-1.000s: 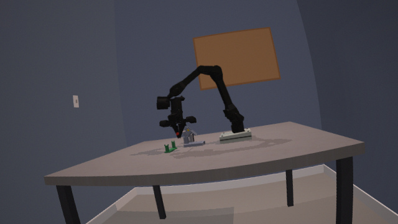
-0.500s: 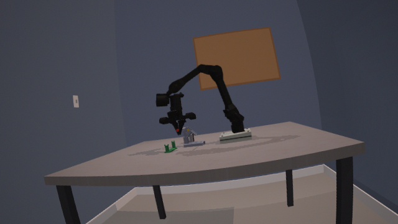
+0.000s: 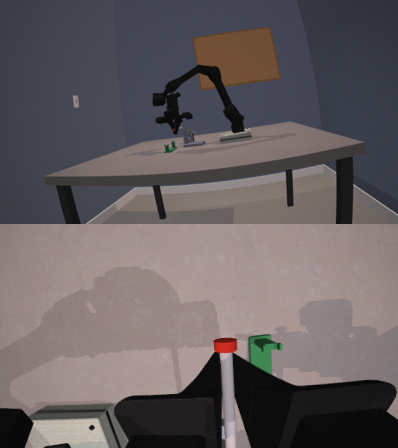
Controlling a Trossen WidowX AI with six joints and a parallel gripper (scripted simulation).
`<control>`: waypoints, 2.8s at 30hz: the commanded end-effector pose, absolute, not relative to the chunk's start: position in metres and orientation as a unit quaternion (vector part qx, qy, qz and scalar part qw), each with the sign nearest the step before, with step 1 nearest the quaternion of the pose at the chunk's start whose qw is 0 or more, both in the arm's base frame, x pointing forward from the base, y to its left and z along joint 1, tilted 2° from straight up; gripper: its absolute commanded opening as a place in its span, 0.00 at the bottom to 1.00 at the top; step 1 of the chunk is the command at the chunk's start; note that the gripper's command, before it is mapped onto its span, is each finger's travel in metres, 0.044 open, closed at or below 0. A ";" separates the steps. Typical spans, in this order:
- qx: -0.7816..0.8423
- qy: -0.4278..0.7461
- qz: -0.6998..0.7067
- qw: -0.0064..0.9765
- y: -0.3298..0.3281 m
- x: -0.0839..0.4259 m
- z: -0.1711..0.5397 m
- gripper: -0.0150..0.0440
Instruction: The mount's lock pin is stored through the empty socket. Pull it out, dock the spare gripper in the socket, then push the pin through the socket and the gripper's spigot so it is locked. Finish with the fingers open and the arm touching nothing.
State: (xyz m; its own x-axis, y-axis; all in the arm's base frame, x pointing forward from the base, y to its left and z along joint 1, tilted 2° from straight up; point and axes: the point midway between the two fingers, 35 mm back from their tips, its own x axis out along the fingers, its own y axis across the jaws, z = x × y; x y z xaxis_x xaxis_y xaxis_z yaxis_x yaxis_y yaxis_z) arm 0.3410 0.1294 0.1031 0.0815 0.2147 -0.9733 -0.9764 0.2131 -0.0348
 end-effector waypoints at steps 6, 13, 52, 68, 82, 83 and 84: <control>-0.403 0.475 0.487 0.612 0.137 0.366 0.106 0.25; -0.405 0.473 0.489 0.611 0.142 0.386 0.109 0.25; -0.411 0.464 0.488 0.614 0.149 0.411 0.070 0.25; -0.413 0.461 0.487 0.617 0.149 0.412 0.046 0.25; -0.413 0.459 0.486 0.618 0.149 0.412 0.041 0.25; -0.413 0.459 0.486 0.618 0.149 0.412 0.041 0.25; -0.413 0.459 0.486 0.618 0.149 0.412 0.041 0.25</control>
State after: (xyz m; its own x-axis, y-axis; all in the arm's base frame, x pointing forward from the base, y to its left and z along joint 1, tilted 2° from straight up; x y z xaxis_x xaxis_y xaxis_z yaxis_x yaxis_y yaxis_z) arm 0.4122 0.1493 0.0413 0.1058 0.2213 -0.9694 -0.9795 0.1912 -0.0632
